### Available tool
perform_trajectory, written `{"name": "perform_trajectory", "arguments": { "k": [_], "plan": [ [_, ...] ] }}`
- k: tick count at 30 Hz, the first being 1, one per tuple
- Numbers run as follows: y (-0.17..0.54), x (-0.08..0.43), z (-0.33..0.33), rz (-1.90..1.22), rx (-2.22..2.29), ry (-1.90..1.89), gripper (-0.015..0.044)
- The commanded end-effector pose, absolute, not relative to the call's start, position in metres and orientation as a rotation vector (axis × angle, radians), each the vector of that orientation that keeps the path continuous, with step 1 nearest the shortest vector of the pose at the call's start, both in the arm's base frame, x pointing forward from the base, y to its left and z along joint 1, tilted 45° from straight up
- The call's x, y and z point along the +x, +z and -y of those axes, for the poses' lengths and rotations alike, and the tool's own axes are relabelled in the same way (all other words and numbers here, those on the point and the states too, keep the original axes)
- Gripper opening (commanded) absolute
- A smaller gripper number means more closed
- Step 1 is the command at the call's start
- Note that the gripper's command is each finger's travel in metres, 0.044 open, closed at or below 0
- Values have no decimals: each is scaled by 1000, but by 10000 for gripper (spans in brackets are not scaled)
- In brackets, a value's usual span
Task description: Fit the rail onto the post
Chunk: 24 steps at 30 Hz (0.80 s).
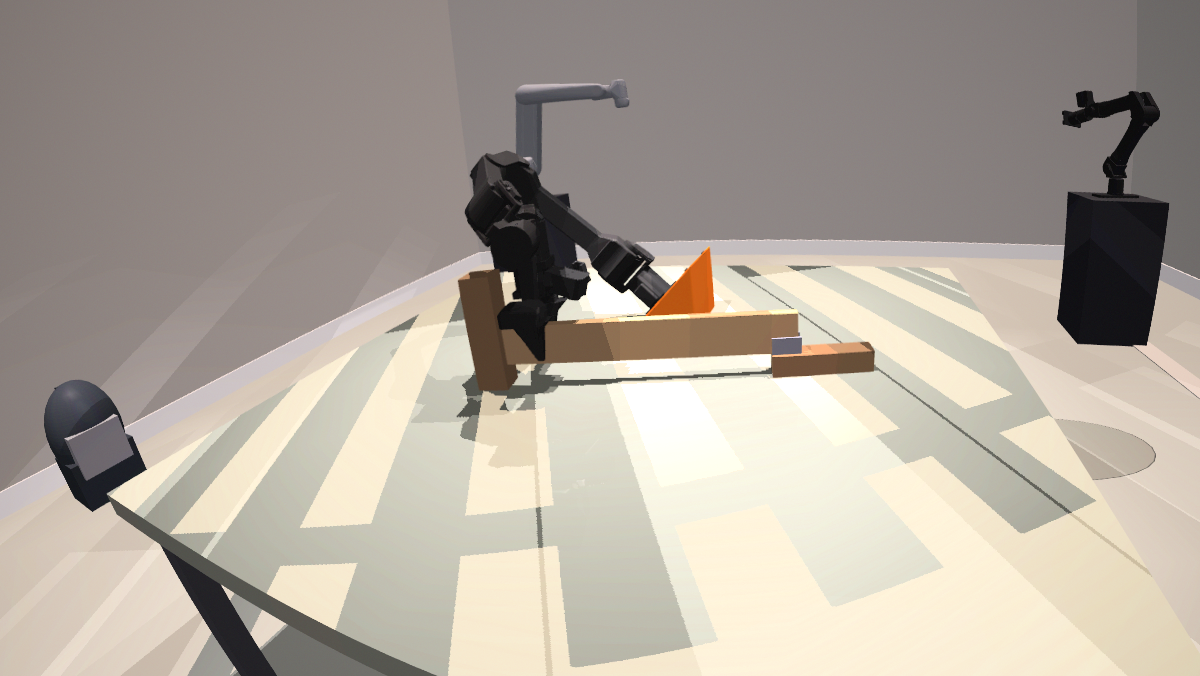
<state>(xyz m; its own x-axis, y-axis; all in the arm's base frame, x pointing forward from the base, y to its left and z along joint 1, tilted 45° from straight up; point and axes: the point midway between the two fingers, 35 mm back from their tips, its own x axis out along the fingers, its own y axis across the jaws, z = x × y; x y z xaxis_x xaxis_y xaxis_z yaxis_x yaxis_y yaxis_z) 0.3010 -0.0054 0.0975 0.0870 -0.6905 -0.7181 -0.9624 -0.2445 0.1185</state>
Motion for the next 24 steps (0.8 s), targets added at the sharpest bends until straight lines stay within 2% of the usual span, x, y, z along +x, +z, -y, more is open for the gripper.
{"name": "perform_trajectory", "arguments": {
  "k": [1, 5, 10, 15, 24],
  "plan": [
    [98, 301, 5, -1629, -1989, 959, 341],
    [98, 301, 5, -1629, -1989, 959, 440],
    [97, 301, 3, -1628, -1989, 959, 440],
    [98, 290, -36, -1626, -1995, 953, 440],
    [98, 290, -36, -1626, -1995, 953, 440]
  ]
}}
